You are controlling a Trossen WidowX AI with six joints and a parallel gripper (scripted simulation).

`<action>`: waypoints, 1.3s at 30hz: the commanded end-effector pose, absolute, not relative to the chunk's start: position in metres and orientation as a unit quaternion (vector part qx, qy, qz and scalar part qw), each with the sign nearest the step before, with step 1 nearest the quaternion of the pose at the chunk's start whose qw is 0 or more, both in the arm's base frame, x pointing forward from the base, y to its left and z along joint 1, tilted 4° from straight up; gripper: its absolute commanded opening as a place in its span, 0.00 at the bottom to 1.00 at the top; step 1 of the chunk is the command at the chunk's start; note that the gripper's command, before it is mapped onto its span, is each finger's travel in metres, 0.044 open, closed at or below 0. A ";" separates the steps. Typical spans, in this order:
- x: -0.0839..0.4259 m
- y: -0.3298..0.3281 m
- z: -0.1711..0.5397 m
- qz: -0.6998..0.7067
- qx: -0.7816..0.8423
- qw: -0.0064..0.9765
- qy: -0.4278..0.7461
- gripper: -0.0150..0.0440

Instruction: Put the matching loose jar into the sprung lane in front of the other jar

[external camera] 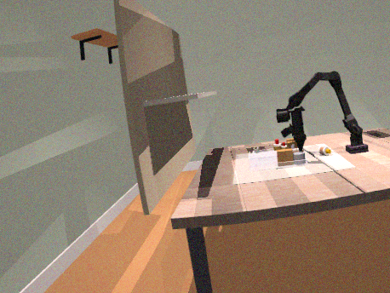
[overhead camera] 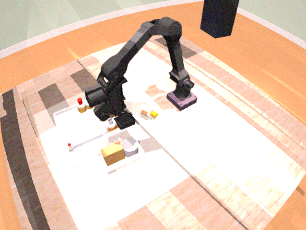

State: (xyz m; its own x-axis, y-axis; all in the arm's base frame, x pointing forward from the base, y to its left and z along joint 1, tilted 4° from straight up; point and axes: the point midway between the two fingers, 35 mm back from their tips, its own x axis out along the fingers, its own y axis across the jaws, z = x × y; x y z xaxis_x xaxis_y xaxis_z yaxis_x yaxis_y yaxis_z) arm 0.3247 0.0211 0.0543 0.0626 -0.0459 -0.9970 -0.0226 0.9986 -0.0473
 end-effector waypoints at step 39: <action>0.317 0.022 0.074 -0.008 -0.026 0.730 0.683 0.72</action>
